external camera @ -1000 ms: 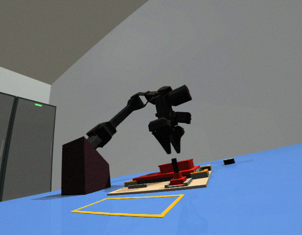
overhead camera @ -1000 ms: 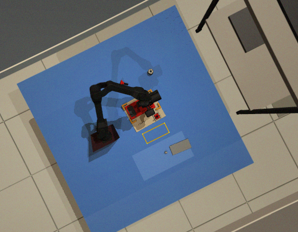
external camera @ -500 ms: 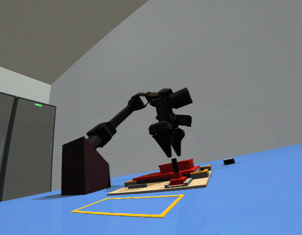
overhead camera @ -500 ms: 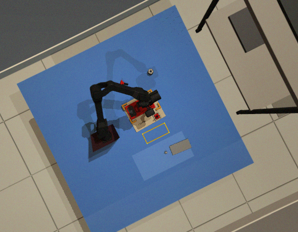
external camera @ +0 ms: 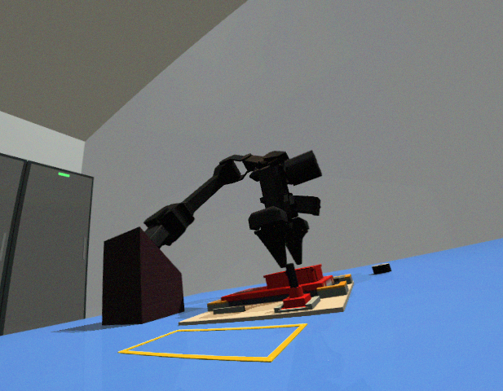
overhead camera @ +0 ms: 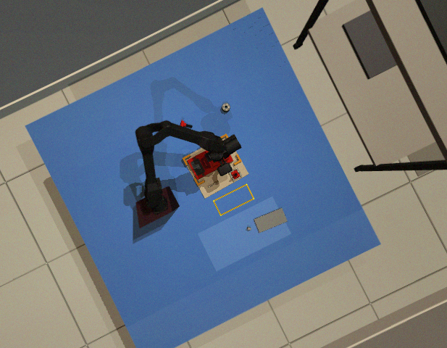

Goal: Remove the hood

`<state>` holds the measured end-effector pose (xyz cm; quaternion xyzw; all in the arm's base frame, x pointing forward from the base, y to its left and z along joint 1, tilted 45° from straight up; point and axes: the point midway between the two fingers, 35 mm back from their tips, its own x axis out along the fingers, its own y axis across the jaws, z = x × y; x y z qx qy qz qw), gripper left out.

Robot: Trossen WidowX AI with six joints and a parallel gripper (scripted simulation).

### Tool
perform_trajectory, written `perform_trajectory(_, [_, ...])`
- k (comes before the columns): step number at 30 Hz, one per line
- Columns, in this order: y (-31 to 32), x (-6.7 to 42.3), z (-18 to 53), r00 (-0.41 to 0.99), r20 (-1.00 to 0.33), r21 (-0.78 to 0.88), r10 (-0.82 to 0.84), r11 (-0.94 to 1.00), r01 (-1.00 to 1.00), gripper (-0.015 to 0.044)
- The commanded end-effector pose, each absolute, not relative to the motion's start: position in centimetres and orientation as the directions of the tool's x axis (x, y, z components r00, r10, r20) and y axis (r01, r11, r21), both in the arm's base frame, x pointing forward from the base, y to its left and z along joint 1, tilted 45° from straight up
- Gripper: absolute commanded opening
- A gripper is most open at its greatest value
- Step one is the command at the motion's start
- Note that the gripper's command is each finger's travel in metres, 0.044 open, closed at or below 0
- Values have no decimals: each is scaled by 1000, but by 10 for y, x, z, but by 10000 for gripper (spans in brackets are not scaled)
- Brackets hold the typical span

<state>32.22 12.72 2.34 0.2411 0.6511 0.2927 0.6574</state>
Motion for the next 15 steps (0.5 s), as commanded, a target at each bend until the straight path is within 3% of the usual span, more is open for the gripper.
perform_trajectory(1, [130,321,21,-22,-713,701,701,710,-68,440])
perform_trajectory(15, [134,321,17,-22,-713,701,701,710,-68,440])
